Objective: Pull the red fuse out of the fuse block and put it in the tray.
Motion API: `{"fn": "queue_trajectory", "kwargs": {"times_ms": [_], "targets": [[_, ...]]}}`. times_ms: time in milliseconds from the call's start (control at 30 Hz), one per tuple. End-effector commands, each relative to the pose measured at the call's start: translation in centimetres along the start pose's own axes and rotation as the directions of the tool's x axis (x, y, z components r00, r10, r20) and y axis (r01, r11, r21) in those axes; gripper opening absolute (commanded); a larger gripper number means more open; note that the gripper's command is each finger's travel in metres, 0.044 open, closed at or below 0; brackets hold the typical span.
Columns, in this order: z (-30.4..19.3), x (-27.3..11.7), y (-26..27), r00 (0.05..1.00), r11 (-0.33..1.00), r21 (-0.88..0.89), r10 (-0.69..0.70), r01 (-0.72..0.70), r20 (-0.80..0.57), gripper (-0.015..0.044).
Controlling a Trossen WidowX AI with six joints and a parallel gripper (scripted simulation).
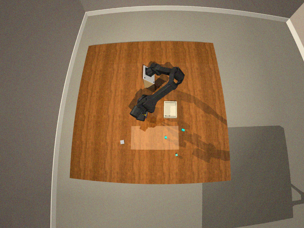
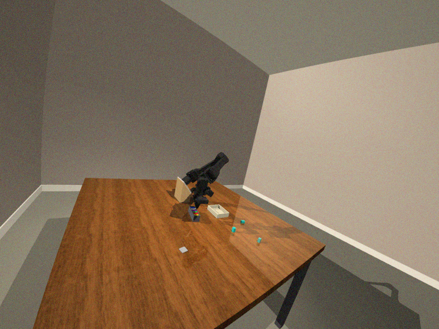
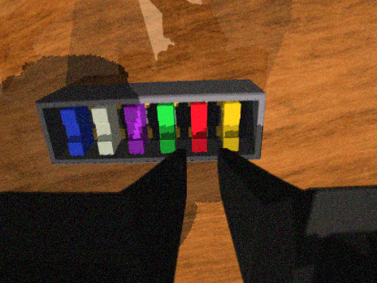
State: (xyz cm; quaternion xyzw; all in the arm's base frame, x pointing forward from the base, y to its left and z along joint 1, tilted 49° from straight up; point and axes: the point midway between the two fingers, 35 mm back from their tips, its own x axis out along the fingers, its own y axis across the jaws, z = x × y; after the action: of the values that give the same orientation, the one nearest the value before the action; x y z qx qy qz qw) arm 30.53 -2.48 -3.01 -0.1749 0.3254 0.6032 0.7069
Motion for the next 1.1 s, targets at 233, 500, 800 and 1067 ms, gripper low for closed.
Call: {"fn": "queue_trajectory", "kwargs": {"times_ms": [233, 500, 800, 1067], "targets": [[0.2, 0.8, 0.0, 1.0, 1.0, -0.011, 0.0, 0.0, 0.006, 0.0069], [0.2, 1.6, 0.0, 1.0, 1.0, -0.011, 0.0, 0.0, 0.007, 0.0069], [0.1, 2.5, 0.0, 1.0, 1.0, -0.011, 0.0, 0.0, 0.007, 0.0069], [0.0, 3.0, 0.0, 1.0, 1.0, -0.011, 0.0, 0.0, 0.008, 0.0069]]}}
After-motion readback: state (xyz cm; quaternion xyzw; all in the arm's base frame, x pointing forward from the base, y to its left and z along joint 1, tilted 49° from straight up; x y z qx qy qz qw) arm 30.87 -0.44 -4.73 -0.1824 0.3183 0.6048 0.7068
